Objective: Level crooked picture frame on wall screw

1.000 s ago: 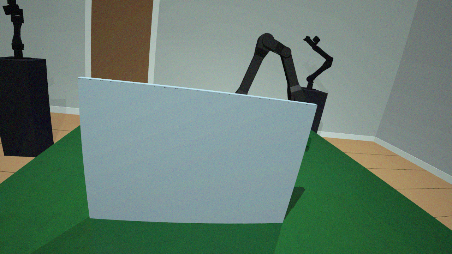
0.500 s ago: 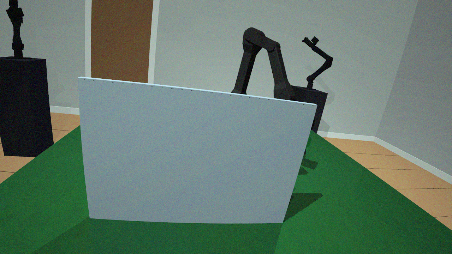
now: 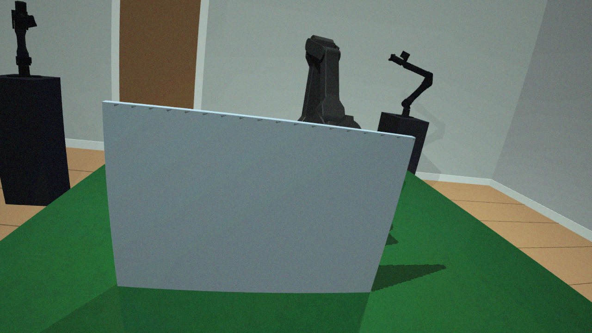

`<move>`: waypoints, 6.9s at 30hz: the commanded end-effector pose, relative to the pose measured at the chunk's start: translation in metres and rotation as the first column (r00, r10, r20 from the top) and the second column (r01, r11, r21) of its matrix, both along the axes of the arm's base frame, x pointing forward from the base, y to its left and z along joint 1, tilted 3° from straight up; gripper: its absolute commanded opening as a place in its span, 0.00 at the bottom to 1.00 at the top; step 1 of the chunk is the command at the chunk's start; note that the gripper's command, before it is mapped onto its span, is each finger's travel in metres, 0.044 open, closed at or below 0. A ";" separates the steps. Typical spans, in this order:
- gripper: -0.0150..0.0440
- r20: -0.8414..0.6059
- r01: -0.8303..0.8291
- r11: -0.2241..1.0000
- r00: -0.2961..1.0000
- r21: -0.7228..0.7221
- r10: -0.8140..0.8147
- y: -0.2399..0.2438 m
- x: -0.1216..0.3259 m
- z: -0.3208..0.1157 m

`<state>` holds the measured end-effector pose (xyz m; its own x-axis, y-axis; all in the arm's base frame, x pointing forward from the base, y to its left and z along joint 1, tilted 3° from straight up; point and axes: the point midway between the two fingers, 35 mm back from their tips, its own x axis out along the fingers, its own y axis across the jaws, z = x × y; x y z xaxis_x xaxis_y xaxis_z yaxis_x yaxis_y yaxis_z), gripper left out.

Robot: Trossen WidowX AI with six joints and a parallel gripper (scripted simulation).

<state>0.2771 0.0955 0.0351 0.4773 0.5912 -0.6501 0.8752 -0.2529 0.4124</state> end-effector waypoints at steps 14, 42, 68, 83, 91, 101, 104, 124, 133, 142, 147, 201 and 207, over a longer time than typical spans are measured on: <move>0.69 0.725 0.388 0.915 0.661 -0.113 -0.191 -0.192 -0.015 0.091; 0.69 0.874 0.658 0.617 0.473 -0.432 0.107 -0.253 -0.103 0.130; 0.69 0.874 0.658 0.617 0.473 -0.432 0.107 -0.253 -0.103 0.130; 0.69 0.874 0.658 0.617 0.473 -0.432 0.107 -0.253 -0.103 0.130; 0.69 0.874 0.658 0.617 0.473 -0.432 0.107 -0.253 -0.103 0.130; 0.69 0.874 0.658 0.617 0.473 -0.432 0.107 -0.253 -0.103 0.130; 0.69 0.874 0.658 0.617 0.473 -0.432 0.107 -0.253 -0.103 0.130; 0.69 0.874 0.658 0.617 0.473 -0.432 0.107 -0.253 -0.103 0.130; 0.69 0.873 0.666 0.613 0.479 -0.426 0.086 -0.263 -0.075 0.115; 0.69 0.877 0.658 0.631 0.474 -0.411 0.078 -0.262 -0.035 0.092; 0.69 0.878 0.658 0.631 0.473 -0.411 0.078 -0.266 -0.034 0.091; 0.69 0.880 0.664 0.616 0.462 -0.424 0.108 -0.278 0.070 0.096; 0.69 0.881 0.664 0.616 0.461 -0.424 0.108 -0.278 0.080 0.097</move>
